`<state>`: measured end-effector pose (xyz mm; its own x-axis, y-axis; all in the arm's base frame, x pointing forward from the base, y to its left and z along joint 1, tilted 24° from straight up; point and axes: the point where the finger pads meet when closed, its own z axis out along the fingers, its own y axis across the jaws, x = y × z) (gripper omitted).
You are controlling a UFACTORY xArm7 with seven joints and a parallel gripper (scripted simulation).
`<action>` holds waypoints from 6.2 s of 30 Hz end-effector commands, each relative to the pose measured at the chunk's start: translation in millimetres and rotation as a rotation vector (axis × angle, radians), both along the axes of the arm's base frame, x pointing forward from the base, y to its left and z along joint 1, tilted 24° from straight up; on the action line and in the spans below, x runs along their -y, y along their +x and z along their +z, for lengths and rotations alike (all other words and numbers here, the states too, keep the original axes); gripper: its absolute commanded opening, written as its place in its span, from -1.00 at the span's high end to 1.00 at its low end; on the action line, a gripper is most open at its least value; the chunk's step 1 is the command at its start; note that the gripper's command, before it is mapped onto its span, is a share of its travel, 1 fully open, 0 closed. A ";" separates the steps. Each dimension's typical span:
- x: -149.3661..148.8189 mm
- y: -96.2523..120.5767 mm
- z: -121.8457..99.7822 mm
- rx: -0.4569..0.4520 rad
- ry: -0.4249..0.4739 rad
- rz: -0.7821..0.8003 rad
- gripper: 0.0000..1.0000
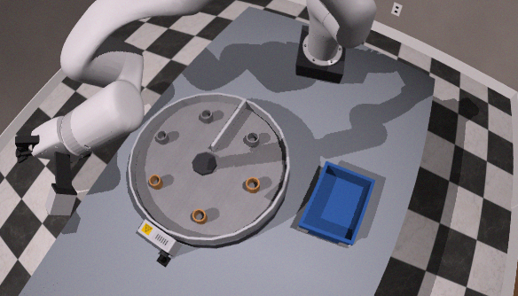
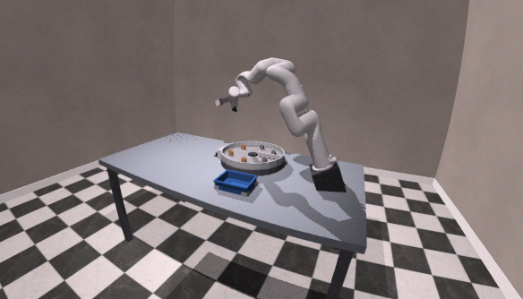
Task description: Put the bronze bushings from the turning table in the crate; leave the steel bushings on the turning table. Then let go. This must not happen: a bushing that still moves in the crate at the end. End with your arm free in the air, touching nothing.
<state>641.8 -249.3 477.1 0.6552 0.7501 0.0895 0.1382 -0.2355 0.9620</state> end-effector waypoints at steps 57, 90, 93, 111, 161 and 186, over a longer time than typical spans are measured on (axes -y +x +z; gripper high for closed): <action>-49.0 -78.3 -124.7 -0.309 -0.072 0.466 -1.00; -65.7 -128.0 -171.8 -0.445 -0.023 0.595 -1.00; -73.8 -156.2 -193.4 -0.515 0.011 0.654 -1.00; -100.5 -265.6 -252.0 -0.757 0.169 0.828 -1.00; -114.6 -330.4 -272.0 -0.890 0.277 0.905 -1.00; -114.6 -330.4 -272.0 -0.890 0.277 0.905 0.77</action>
